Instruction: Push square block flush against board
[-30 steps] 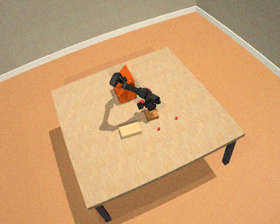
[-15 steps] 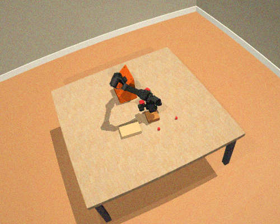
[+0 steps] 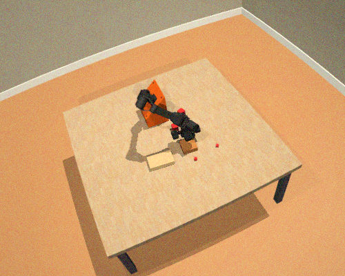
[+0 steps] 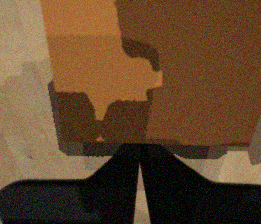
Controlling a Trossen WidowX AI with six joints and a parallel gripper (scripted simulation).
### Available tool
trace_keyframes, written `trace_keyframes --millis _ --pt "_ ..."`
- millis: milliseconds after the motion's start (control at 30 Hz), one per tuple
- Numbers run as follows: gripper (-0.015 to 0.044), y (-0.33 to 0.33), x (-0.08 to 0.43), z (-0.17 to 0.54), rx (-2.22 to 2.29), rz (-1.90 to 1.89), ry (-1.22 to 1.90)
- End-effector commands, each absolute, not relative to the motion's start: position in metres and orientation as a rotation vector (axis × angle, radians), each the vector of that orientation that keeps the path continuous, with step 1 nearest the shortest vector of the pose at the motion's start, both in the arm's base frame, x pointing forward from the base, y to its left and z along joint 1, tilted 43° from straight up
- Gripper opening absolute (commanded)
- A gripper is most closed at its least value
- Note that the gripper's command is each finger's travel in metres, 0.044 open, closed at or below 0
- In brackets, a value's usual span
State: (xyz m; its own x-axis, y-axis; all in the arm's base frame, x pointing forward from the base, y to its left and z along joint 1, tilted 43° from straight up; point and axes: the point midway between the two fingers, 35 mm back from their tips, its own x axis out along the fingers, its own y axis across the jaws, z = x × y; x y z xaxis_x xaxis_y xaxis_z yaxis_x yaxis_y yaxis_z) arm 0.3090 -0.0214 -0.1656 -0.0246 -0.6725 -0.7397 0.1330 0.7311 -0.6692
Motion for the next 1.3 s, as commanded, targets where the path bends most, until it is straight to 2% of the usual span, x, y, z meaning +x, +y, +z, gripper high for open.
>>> trace_keyframes --millis 0,900,1267 --pt "0.0000 -0.023 0.316 -0.165 -0.474 -0.683 1.460" --pt "0.0000 -0.030 0.354 -0.158 -0.475 -0.685 1.457" --pt "0.0000 -0.028 0.340 -0.160 -0.475 -0.684 1.458"
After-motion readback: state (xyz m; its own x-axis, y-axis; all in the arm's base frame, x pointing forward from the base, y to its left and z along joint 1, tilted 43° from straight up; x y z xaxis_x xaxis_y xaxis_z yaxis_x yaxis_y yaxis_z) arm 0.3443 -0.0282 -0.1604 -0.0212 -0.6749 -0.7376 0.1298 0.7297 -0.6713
